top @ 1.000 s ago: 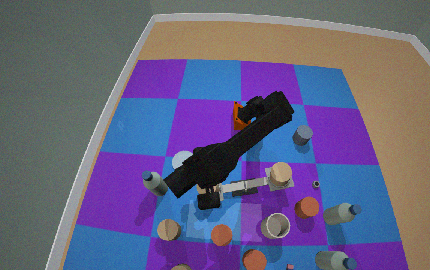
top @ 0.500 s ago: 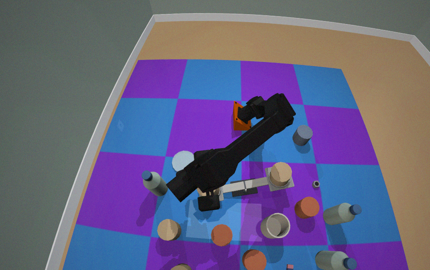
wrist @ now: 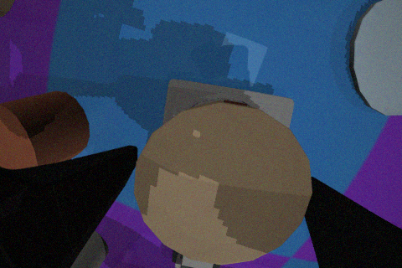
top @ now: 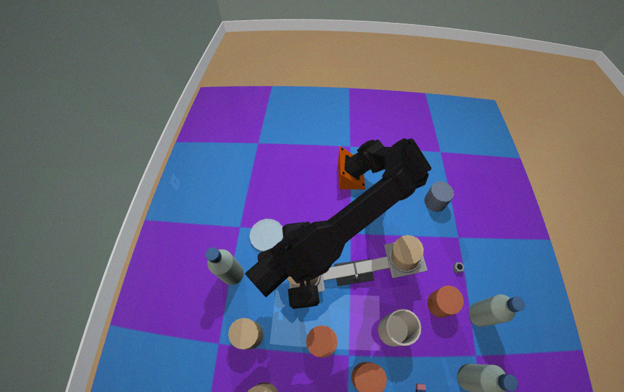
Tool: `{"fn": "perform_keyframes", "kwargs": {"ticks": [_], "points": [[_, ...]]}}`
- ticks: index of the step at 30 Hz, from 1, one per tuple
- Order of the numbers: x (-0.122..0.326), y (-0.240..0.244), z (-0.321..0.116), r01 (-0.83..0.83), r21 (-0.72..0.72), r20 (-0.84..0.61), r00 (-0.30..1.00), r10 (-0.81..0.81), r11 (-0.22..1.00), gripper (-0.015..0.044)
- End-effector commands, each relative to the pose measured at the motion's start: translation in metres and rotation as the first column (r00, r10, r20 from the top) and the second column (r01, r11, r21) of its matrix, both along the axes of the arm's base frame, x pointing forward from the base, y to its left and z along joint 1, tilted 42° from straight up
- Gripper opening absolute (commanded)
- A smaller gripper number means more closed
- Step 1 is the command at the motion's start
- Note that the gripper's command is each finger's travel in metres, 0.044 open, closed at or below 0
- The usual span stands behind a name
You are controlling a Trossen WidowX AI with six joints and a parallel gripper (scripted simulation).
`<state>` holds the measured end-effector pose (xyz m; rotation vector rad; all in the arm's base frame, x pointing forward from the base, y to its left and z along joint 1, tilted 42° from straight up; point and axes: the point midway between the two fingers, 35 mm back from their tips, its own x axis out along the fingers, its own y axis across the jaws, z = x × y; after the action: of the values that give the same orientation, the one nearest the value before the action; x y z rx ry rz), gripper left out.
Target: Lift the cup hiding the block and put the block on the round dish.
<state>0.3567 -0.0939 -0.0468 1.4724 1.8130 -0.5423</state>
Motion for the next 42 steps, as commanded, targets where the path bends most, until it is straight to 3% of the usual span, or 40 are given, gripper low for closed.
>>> {"fn": "perform_keyframes", "kwargs": {"ticks": [1, 11, 14, 22, 34, 42], "points": [[-0.001, 0.005, -0.004, 0.004, 0.004, -0.001, 1.0, -0.004, 1.0, 0.044], [-0.003, 0.014, -0.014, 0.004, 0.005, -0.001, 1.0, -0.004, 1.0, 0.044], [-0.003, 0.014, -0.014, 0.004, 0.005, -0.001, 1.0, -0.004, 1.0, 0.0361], [-0.003, 0.014, -0.014, 0.004, 0.005, -0.001, 1.0, -0.004, 1.0, 0.0308], [0.0, 0.007, -0.007, 0.008, 0.0, 0.004, 1.0, -0.008, 1.0, 0.0], [0.002, -0.001, 0.001, 0.013, -0.004, 0.009, 1.0, -0.013, 1.0, 0.0]]}}
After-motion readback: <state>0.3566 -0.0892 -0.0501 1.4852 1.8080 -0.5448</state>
